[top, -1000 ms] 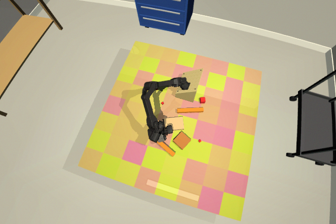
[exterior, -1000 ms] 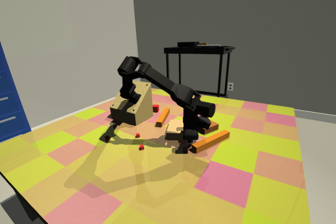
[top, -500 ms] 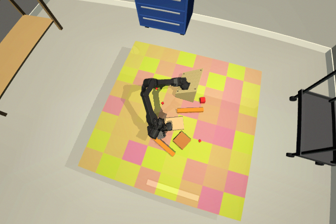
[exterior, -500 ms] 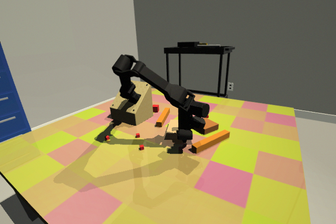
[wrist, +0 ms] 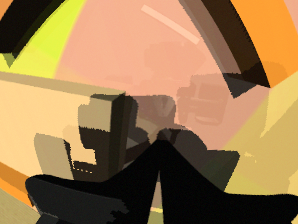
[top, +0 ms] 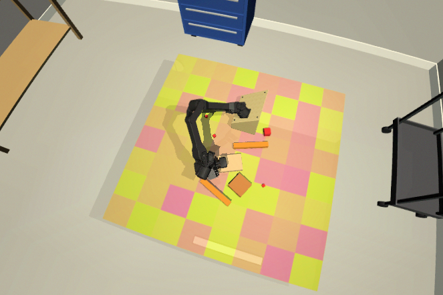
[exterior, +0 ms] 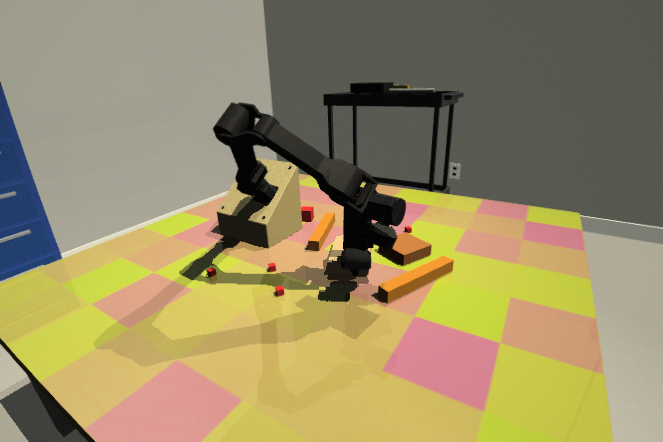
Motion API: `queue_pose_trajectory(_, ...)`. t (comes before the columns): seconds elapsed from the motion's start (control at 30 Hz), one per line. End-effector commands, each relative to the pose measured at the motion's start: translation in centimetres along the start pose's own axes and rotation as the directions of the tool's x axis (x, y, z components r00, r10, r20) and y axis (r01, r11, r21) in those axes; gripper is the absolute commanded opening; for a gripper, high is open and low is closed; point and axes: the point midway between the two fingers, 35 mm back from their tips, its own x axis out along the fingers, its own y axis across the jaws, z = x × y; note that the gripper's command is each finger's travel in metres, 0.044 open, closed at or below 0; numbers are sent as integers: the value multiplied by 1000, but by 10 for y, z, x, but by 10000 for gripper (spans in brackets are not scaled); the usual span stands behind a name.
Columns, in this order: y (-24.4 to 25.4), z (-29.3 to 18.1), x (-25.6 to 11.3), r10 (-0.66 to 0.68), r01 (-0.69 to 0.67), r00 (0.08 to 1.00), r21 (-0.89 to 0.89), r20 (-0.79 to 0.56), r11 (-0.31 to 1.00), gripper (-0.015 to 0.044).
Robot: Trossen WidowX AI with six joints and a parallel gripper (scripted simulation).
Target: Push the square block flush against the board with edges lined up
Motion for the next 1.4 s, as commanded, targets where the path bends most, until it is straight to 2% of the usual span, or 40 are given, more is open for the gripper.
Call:
queue_pose_trajectory(0.0, -3, 4, -40, -18, 18, 1000, 8, 22, 1000, 0)
queue_pose_trajectory(0.2, -2, 5, -40, -17, 17, 1000, 10, 23, 1000, 0)
queue_pose_trajectory(0.3, 16, 13, -41, -2, 1, 999, 30, 35, 1000, 0)
queue_pose_trajectory(0.6, 144, 45, -45, 45, -52, 998, 131, 53, 990, 0)
queue_pose_trajectory(0.83, 242, 34, -38, 0, -6, 1000, 197, 28, 980, 0)
queue_pose_trajectory(1.1, 247, 33, -35, -4, -1, 1000, 202, 27, 979, 0)
queue_pose_trajectory(1.23, 246, 34, 15, -7, 1, 1000, 202, 26, 979, 0)
queue_pose_trajectory(1.37, 246, 34, 18, -7, 2, 1000, 202, 26, 979, 0)
